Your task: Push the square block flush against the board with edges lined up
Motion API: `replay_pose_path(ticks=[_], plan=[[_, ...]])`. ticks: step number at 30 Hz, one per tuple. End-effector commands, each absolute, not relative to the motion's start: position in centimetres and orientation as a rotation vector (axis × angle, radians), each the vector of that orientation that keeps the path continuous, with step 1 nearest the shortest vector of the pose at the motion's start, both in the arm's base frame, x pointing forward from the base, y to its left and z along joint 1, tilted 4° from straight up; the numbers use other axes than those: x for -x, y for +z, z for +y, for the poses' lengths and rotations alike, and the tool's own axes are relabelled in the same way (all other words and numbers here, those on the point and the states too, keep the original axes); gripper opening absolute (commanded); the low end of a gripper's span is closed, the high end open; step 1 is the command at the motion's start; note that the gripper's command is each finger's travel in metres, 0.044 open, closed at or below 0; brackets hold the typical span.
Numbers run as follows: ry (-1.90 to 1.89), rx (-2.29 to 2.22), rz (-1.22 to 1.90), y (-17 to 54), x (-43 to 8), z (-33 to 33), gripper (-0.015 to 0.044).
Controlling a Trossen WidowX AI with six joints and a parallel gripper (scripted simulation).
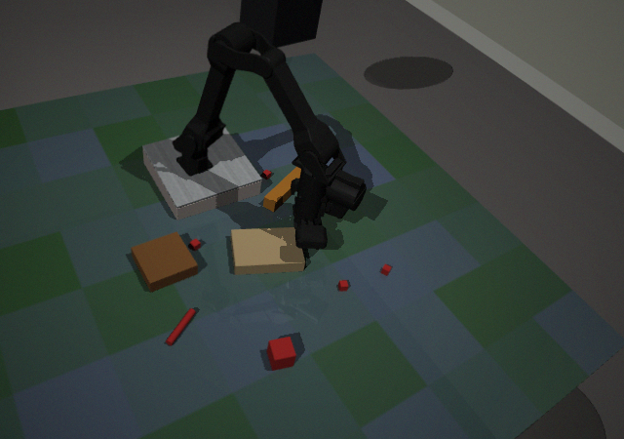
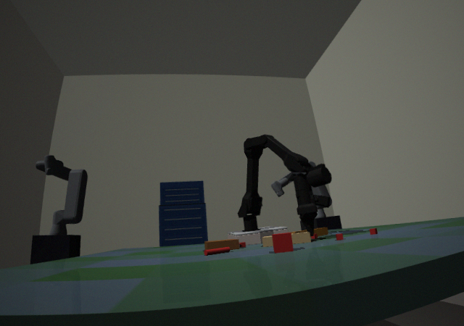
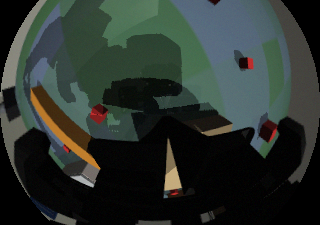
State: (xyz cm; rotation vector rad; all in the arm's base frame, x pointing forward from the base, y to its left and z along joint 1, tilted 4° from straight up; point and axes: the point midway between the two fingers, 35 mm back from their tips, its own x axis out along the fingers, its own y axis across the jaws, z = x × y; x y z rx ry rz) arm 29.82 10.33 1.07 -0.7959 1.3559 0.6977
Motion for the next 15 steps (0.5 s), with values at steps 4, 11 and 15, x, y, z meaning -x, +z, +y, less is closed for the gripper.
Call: replay_pose_path(ticks=[4,11,15], plan=[[0.693,0.801,1.384,0.5,-28.8,8.9,0.0000],[0.693,0.801,1.385,0.5,-28.5,8.1,0.0000],[0.693,0.801,1.385,0.5,-28.5,7.9,0.0000]])
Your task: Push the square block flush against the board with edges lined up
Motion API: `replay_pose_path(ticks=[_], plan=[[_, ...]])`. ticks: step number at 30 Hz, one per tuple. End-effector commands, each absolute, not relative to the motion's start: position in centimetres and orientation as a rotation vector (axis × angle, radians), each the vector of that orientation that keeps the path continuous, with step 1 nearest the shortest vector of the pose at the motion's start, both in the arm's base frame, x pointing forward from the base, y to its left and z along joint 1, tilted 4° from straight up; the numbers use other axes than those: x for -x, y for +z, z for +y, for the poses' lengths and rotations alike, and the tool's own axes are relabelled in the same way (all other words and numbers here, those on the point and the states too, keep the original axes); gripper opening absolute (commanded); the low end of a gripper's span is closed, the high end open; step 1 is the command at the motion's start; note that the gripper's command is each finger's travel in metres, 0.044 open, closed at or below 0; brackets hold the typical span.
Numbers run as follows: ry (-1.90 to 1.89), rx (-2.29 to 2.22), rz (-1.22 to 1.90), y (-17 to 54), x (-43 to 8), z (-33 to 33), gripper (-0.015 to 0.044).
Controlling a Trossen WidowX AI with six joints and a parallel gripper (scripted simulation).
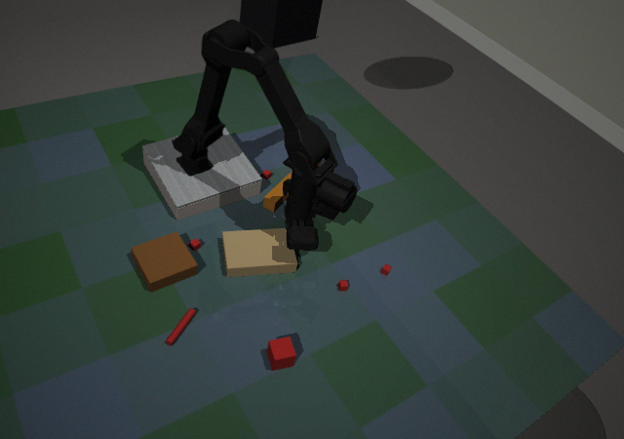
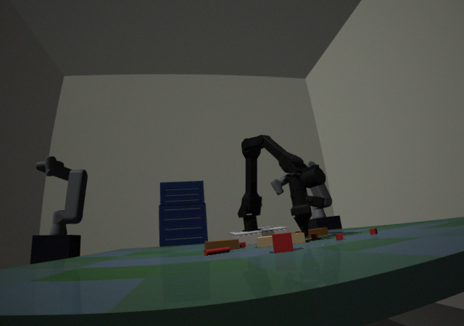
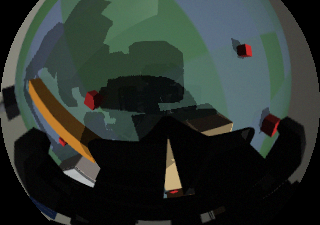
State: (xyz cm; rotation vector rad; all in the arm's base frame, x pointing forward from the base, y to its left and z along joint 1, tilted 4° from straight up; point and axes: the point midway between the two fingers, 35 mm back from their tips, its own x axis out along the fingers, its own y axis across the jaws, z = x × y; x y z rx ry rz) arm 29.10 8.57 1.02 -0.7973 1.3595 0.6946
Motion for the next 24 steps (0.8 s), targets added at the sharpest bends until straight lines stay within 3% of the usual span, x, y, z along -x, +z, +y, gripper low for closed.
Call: replay_pose_path(ticks=[1,24], plan=[[0.693,0.801,1.385,0.5,-28.5,8.0,0.0000],[0.694,0.800,1.382,0.6,-30.8,10.9,0.0000]])
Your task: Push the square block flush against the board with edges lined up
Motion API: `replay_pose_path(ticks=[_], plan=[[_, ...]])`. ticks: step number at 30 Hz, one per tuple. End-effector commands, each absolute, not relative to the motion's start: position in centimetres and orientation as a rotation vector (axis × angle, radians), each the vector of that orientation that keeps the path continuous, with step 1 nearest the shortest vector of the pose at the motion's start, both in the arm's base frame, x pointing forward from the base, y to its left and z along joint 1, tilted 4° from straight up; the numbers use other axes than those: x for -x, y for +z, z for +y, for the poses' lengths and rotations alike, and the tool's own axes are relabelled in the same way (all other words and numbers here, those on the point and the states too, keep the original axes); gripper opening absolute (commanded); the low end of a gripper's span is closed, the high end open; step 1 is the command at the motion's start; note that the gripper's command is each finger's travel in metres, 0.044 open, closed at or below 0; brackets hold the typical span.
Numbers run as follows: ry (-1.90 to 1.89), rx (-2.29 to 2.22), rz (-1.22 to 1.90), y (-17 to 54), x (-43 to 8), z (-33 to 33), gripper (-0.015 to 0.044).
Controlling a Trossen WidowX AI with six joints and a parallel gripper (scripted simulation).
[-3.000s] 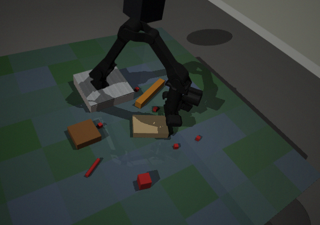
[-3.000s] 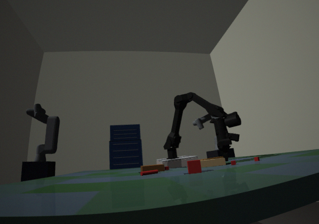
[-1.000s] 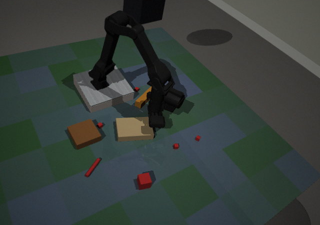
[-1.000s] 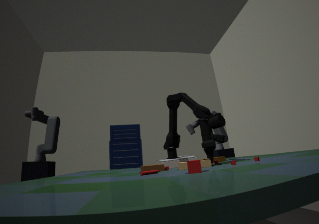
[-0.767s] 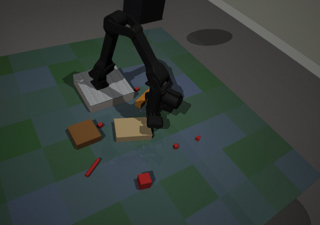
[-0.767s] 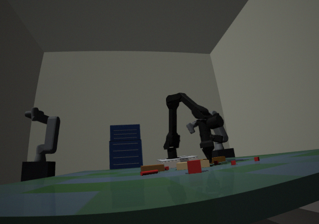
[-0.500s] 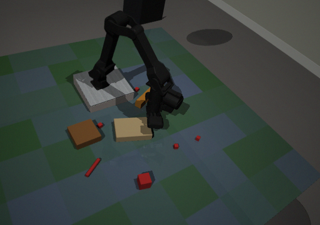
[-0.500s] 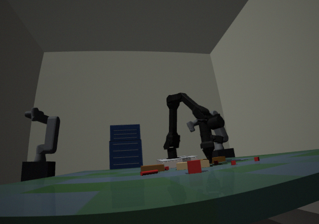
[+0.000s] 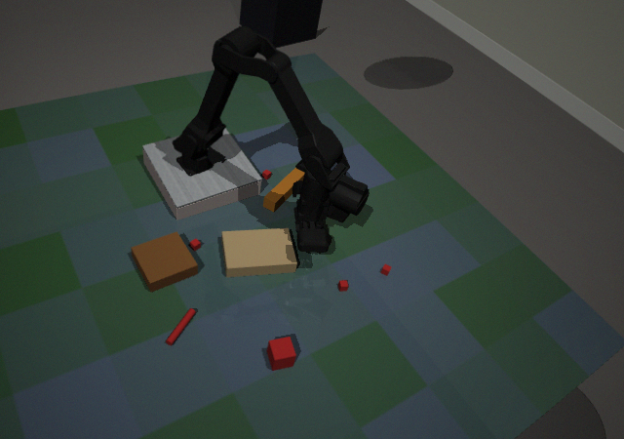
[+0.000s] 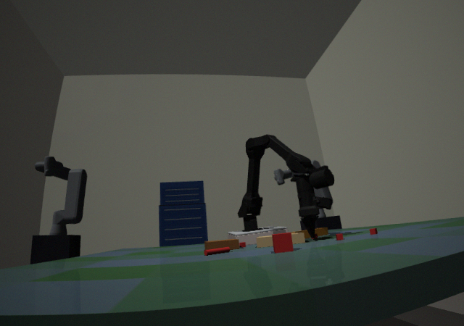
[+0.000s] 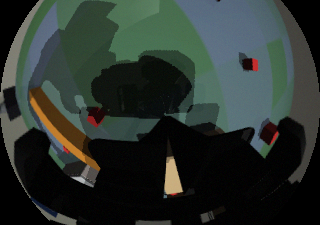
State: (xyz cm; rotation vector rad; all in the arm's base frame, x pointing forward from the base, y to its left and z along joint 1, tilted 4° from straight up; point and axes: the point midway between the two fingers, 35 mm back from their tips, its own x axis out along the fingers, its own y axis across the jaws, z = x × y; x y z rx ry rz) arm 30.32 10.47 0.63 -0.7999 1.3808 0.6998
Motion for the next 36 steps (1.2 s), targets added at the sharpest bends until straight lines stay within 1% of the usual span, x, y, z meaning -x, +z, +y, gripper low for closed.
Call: replay_pose_path(ticks=[1,14,17,19,25,30,34,36], plan=[[0.694,0.800,1.382,0.6,-30.9,11.0,0.0000],[0.700,0.799,1.379,0.9,-31.5,12.2,0.0000],[0.696,0.799,1.380,4.8,-31.2,12.4,0.0000],[0.694,0.799,1.380,6.1,-31.1,12.4,0.0000],[0.698,0.803,1.379,6.0,-31.0,12.3,0.0000],[0.788,0.900,1.348,5.8,-29.1,10.5,0.0000],[0.792,0.904,1.347,5.8,-29.0,10.4,0.0000],[0.792,0.905,1.347,4.6,-29.2,10.4,0.0000]])
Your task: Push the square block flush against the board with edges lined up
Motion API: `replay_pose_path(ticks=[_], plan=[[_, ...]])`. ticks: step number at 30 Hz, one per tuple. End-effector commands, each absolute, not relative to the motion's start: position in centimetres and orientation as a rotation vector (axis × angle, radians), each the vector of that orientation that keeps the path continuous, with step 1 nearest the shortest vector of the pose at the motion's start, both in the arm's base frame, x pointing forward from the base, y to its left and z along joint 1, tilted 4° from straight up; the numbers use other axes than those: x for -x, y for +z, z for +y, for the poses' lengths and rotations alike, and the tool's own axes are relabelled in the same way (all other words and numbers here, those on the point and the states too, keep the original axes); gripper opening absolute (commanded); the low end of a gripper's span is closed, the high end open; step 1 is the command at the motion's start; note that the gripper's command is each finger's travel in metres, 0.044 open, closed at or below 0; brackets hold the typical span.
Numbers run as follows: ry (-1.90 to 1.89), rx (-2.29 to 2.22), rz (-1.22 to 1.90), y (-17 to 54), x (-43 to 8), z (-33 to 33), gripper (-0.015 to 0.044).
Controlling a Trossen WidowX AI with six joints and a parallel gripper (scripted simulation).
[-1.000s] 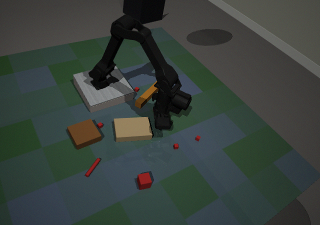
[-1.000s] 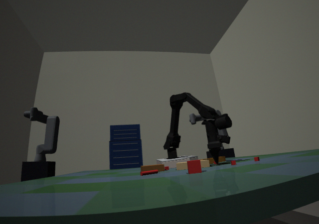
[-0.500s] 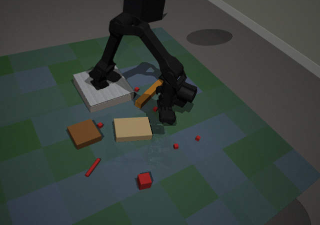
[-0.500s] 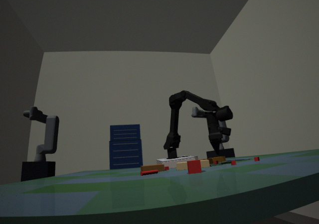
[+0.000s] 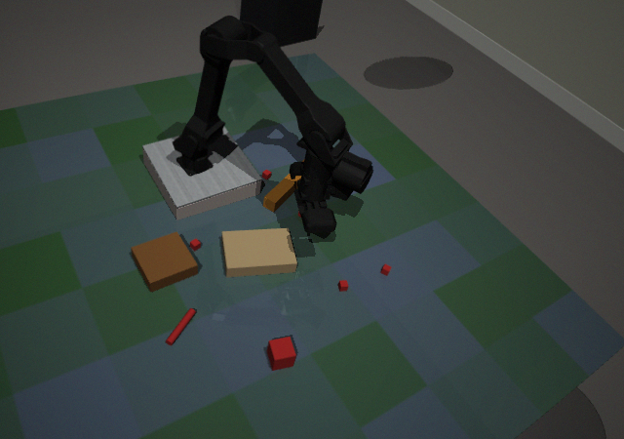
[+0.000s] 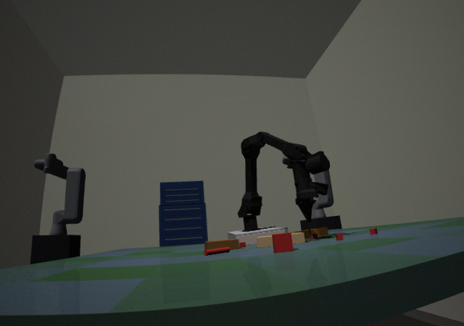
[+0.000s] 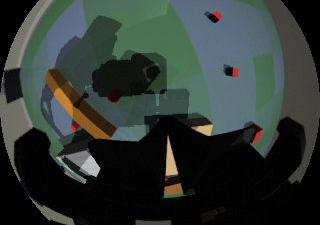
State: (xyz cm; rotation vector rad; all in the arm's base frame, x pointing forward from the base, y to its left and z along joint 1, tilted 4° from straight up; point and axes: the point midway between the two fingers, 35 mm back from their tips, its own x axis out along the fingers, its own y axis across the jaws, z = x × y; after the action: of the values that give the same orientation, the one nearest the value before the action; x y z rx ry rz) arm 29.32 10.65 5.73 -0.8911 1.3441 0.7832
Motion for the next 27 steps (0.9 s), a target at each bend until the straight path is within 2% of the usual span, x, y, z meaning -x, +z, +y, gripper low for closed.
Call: replay_pose_path(ticks=[1,4,27], plan=[[0.792,0.905,1.347,3.1,-29.3,10.3,0.0000],[0.792,0.905,1.347,0.4,-29.4,10.1,0.0000],[0.791,0.906,1.349,0.5,-28.7,8.1,0.0000]])
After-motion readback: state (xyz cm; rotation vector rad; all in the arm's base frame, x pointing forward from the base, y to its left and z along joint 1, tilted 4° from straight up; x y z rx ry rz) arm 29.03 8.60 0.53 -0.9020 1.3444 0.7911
